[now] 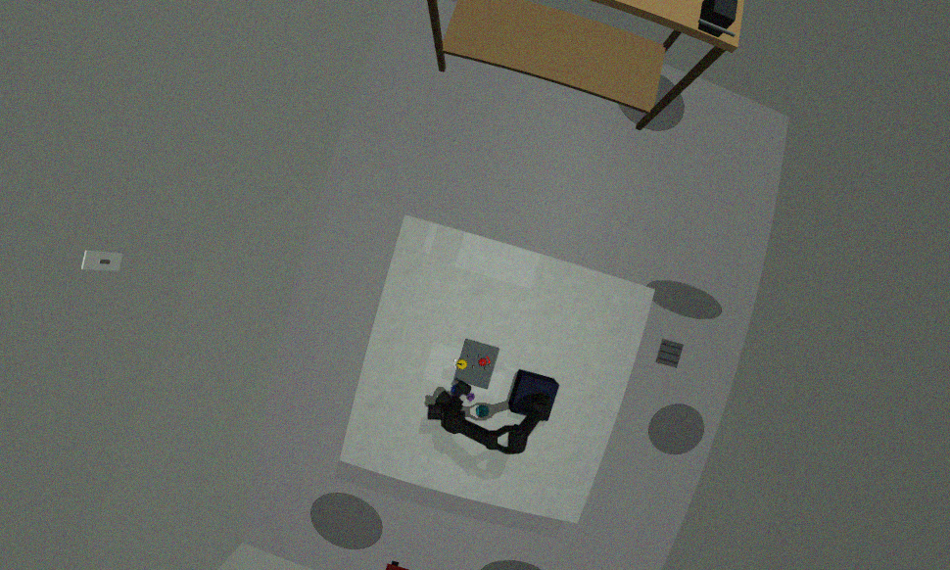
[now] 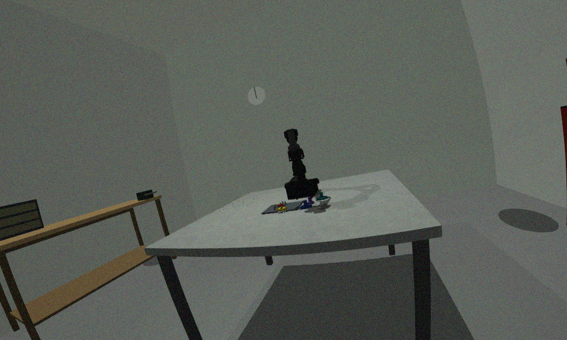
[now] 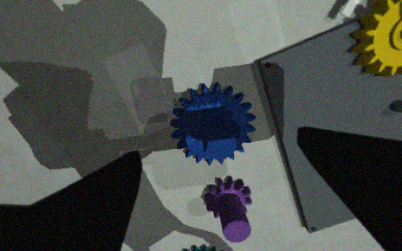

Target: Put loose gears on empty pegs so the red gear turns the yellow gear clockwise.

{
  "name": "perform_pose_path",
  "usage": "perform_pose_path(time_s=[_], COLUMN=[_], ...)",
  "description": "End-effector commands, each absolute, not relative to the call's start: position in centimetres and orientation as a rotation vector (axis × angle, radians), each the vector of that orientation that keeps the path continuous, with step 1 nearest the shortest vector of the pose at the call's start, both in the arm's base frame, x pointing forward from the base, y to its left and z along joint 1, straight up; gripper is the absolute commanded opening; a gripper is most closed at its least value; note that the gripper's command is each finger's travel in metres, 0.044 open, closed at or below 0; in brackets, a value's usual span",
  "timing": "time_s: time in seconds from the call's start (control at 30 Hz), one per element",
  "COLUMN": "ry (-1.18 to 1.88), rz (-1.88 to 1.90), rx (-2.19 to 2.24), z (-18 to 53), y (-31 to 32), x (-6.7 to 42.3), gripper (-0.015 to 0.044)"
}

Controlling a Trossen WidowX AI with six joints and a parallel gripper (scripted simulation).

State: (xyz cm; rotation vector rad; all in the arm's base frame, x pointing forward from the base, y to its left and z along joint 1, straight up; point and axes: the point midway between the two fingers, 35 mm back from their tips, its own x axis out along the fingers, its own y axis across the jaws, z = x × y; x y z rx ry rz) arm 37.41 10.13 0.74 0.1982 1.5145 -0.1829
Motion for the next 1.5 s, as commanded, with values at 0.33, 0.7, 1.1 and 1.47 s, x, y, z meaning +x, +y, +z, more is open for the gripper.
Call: perform_pose_path(time_s=[0.33, 0.7, 1.1, 1.47], ry=[1.528, 1.528, 1.528, 1.529], rz=[-0.187, -0.187, -0.187, -0.192], rx=[0.201, 0.201, 0.201, 0.205], z=[-1.4, -1.4, -1.4, -0.4], y=[10.1, 10.1, 10.1, 10.2], x=[37.2, 37.2, 37.2, 37.3], gripper=[0.0440, 0.0282, 0.0026, 0.0000])
